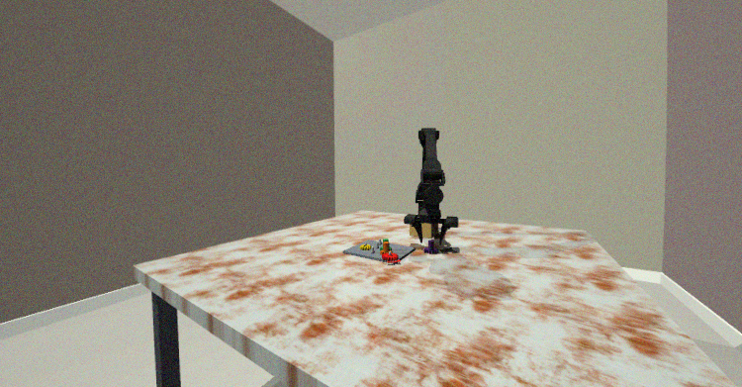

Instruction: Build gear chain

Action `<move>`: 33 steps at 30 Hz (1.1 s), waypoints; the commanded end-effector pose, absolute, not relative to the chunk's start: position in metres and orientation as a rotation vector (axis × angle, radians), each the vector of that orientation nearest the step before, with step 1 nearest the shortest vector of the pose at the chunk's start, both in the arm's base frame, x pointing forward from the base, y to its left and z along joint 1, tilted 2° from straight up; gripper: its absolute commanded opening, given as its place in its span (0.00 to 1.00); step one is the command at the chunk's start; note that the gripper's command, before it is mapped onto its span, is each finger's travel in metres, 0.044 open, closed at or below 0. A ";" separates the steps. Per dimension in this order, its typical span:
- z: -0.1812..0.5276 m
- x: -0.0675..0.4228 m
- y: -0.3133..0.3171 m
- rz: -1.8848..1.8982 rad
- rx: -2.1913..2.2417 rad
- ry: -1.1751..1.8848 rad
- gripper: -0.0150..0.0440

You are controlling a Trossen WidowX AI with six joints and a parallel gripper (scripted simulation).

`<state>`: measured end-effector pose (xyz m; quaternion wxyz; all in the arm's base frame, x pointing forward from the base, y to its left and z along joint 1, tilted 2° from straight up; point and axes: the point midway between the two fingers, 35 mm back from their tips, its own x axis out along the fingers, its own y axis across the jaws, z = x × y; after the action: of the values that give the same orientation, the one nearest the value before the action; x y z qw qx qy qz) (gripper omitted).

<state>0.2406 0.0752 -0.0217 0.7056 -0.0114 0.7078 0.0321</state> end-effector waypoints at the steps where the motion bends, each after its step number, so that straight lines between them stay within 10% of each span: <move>1: -0.022 0.240 0.076 0.071 -0.019 1.573 0.60; 13: -0.022 0.240 0.076 0.071 -0.019 1.573 0.26; 33: 0.009 0.251 0.080 0.055 -0.012 1.537 0.25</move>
<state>0.2484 0.0799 -0.0007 0.7181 -0.0052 0.6954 0.0264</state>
